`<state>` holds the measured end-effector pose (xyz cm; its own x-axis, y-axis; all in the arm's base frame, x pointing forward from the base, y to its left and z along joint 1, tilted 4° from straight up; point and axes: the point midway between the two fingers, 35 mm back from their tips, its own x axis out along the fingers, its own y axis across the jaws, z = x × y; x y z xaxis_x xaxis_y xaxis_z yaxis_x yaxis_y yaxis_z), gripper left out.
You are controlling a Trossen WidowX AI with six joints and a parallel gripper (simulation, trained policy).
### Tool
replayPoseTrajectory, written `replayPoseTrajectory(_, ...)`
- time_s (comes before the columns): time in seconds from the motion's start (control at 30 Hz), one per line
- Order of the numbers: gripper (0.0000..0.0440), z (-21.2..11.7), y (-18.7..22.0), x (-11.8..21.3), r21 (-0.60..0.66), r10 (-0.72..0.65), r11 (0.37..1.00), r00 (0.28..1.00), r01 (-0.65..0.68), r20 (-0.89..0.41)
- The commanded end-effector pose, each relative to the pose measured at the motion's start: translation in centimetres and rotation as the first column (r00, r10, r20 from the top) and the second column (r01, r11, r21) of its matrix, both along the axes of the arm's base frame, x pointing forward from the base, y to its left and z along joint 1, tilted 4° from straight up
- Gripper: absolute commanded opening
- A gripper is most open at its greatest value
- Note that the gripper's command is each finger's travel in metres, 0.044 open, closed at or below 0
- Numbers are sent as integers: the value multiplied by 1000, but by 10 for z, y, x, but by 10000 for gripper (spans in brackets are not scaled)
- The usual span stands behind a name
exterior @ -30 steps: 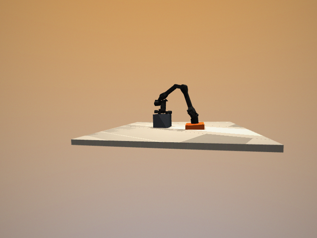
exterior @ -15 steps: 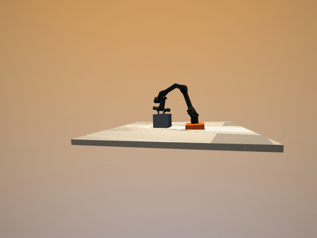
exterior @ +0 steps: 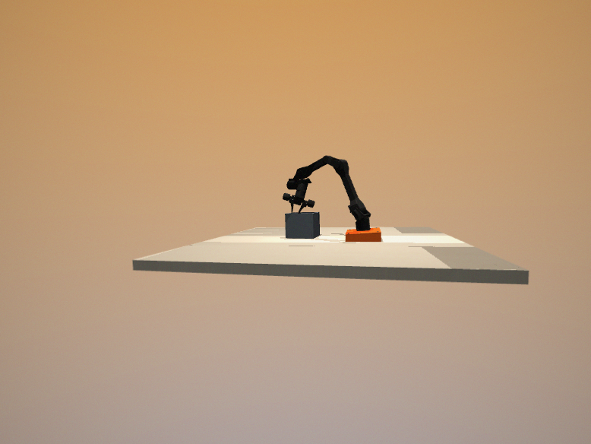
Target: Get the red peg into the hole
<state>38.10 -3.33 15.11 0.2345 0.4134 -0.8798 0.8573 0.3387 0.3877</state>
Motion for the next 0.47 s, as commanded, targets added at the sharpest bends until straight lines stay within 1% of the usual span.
replayPoseTrajectory(0.0,164,3,-2,7,24,12,1000,1000,-12,26)
replayPoseTrajectory(0.43,159,7,-2,21,78,56,995,995,-63,88)
